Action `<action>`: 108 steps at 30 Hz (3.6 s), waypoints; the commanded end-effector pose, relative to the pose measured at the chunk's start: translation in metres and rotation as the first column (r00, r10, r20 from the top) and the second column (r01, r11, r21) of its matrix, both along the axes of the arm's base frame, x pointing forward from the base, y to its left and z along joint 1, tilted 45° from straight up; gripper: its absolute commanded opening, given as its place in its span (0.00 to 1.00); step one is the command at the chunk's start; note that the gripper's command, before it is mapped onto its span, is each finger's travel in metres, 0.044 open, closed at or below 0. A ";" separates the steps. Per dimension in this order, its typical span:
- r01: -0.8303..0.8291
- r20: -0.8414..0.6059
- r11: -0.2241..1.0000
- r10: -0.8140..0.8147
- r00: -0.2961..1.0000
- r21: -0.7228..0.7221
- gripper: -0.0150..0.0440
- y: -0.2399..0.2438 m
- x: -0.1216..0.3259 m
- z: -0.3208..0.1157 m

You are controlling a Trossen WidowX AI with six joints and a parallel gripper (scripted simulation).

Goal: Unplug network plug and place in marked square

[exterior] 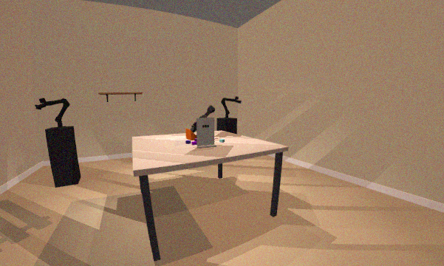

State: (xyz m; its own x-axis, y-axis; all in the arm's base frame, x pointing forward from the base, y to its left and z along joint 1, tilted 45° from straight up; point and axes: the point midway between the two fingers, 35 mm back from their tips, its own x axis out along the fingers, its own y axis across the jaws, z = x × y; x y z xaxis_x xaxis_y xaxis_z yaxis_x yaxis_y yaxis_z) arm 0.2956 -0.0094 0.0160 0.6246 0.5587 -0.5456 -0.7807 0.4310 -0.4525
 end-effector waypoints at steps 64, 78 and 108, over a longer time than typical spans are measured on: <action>-0.002 0.004 1.000 0.002 1.000 -0.003 0.52 -0.057 -0.012 0.055; -0.002 -0.009 1.000 0.002 1.000 -0.004 0.52 -0.075 -0.012 0.069; -0.001 0.004 1.000 0.001 1.000 -0.002 0.52 -0.132 -0.021 0.132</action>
